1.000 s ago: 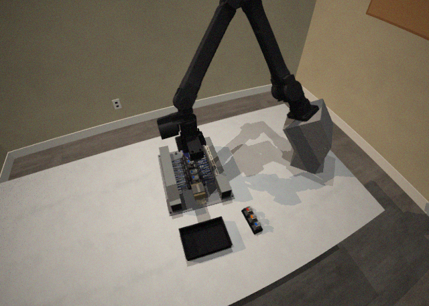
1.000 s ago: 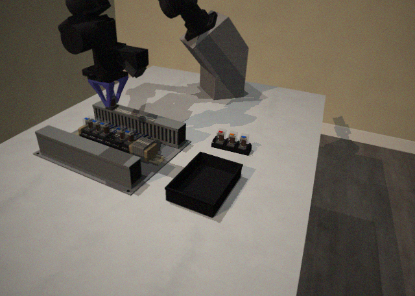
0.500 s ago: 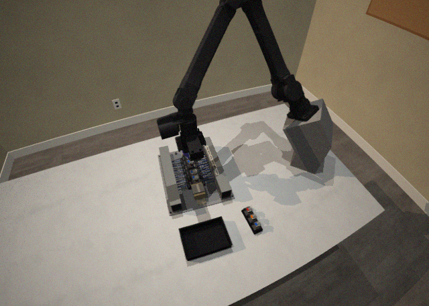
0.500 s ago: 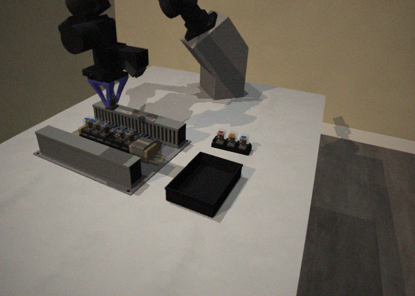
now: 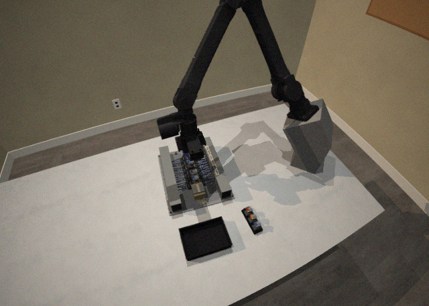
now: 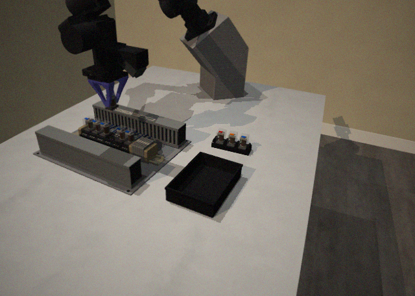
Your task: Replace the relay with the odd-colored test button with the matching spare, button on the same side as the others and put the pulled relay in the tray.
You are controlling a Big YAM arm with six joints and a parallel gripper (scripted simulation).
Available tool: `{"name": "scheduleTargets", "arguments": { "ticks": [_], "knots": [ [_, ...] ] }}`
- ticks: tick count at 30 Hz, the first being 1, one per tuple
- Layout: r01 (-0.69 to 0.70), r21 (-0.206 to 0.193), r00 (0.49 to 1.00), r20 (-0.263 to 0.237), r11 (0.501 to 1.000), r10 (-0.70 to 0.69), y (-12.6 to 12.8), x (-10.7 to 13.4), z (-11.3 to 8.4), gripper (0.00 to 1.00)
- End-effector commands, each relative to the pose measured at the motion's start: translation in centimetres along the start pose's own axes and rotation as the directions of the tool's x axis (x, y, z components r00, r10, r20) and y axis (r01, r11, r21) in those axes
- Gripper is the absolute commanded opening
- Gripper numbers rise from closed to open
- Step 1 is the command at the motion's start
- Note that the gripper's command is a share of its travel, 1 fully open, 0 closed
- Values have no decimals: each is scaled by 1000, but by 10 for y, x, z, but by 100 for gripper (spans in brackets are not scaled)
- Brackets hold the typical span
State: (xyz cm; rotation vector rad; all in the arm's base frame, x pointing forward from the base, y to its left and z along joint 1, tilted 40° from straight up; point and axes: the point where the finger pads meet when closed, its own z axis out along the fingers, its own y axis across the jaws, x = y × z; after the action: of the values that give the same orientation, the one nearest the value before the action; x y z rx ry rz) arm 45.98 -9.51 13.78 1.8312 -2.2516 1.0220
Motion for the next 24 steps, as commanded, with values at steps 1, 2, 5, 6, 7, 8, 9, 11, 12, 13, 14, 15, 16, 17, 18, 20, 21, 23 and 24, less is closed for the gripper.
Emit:
{"name": "scheduleTargets", "arguments": {
  "ticks": [1, 2, 5, 6, 7, 8, 9, 11, 12, 13, 14, 15, 16, 17, 18, 20, 21, 23, 24],
  "knots": [
    [-28, 69, 1000, 16, 997, 27, -30, 0, -28, 0],
    [-28, 67, 1000, 16, 997, 27, -30, -2, -28, 0],
    [-22, 58, 1000, 15, 998, 21, -29, -9, -24, 0],
    [-20, 55, 1000, 15, 998, 20, -29, -12, -23, 0],
    [-19, 53, 1000, 15, 998, 18, -28, -15, -22, 0],
    [-18, 51, 1000, 14, 999, 17, -28, -18, -21, 0],
    [-17, 49, 1000, 14, 999, 16, -28, -21, -20, 0],
    [-15, 47, 1000, 14, 999, 15, -28, -27, -19, 0],
    [-15, 46, 1000, 14, 999, 14, -28, -31, -19, 0],
    [-14, 45, 1000, 14, 999, 13, -28, -35, -19, 0],
    [-14, 45, 1000, 14, 999, 13, -28, -35, -19, 0],
    [-14, 45, 1000, 14, 999, 13, -28, -35, -19, 0],
    [-14, 44, 1000, 14, 999, 13, -29, -39, -18, 0],
    [-13, 43, 1000, 14, 999, 13, -29, -43, -18, 0],
    [-13, 43, 1000, 14, 999, 12, -29, -48, -18, 0],
    [-12, 42, 1000, 14, 999, 12, -30, -58, -18, 0],
    [-12, 42, 1000, 14, 999, 11, -31, -63, -18, 0],
    [-12, 41, 1000, 15, 999, 11, -32, -74, -18, 0],
    [-12, 41, 1000, 15, 999, 11, -32, -80, -18, 0]
  ]
}}
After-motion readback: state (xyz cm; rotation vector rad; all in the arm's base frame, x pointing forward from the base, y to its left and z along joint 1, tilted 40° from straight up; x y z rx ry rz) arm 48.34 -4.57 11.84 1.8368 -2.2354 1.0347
